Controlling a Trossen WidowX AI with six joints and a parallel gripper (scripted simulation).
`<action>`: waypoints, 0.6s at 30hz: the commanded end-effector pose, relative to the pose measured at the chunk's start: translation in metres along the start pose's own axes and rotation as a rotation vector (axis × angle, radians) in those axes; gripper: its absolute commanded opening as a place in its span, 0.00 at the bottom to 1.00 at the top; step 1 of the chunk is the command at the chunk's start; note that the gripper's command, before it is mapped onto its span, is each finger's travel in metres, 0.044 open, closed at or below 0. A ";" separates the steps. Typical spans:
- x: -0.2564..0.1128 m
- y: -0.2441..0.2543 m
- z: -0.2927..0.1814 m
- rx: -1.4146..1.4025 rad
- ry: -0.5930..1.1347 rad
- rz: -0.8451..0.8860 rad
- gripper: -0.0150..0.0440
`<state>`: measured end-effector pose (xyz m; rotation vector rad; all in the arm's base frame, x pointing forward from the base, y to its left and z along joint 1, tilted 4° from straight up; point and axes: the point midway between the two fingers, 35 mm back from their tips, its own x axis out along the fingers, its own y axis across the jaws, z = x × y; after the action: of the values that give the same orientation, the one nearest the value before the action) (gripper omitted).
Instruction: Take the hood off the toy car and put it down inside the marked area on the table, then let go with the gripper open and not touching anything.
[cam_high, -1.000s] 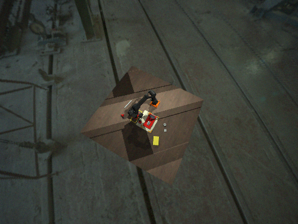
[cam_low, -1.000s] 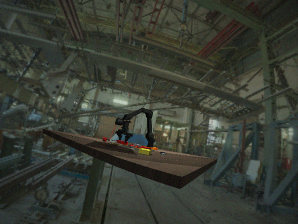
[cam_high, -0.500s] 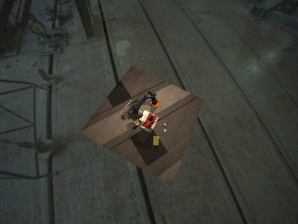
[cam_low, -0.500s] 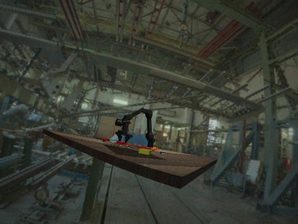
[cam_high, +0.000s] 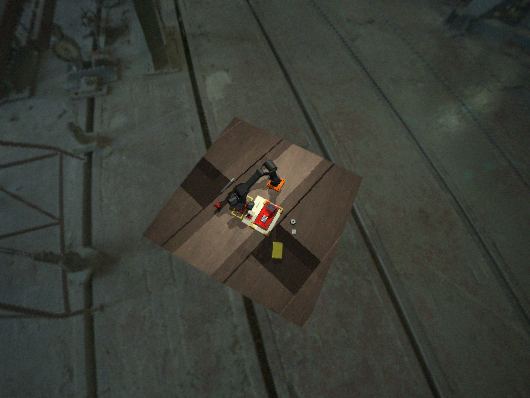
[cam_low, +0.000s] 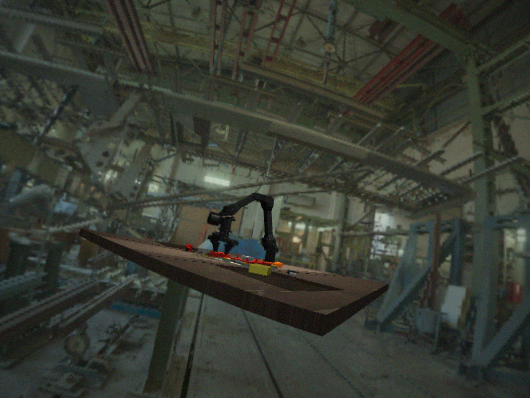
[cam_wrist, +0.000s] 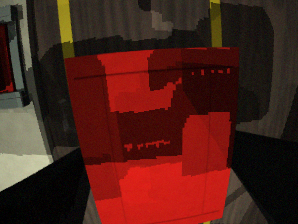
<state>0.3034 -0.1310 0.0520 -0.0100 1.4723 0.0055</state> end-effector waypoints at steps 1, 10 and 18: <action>0.000 0.000 0.000 0.000 0.000 0.000 0.48; 0.000 0.000 0.000 0.000 0.000 0.000 0.88; -0.045 -0.001 0.002 0.000 -0.001 0.000 1.00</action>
<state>0.2987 -0.1295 0.0699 0.0014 1.4980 0.0133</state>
